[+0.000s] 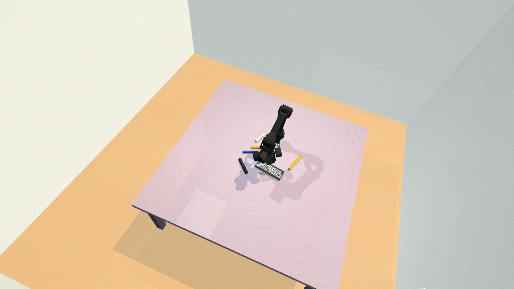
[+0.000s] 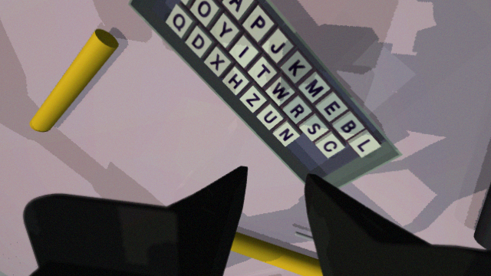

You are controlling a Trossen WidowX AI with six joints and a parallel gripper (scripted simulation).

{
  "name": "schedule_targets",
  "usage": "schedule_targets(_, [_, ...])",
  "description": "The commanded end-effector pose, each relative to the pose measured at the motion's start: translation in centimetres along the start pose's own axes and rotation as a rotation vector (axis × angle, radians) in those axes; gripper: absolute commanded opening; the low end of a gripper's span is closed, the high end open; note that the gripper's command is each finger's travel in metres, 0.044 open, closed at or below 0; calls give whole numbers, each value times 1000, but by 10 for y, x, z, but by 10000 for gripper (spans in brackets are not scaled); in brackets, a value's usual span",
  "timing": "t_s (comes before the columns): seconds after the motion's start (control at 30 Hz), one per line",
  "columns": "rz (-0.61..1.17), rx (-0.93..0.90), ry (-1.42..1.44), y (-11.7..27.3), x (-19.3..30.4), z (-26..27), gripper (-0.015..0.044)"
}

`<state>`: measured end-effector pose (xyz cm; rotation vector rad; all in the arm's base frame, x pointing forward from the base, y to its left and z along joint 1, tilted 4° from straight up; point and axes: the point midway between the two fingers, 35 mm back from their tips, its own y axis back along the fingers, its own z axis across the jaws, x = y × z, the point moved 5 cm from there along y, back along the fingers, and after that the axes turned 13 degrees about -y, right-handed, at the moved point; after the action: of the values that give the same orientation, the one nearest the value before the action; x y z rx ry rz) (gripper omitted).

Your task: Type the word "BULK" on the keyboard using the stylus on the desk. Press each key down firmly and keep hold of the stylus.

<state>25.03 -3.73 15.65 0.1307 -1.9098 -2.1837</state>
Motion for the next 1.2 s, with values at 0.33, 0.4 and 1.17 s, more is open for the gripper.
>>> schedule_targets(0.33, [-119, -259, 938, -13, 61, -106, 150])
schedule_targets(0.4, [-152, -274, 1013, -15, 69, -114, 150])
schedule_targets(1.17, [-357, -285, 1453, -25, 107, -142, 150])
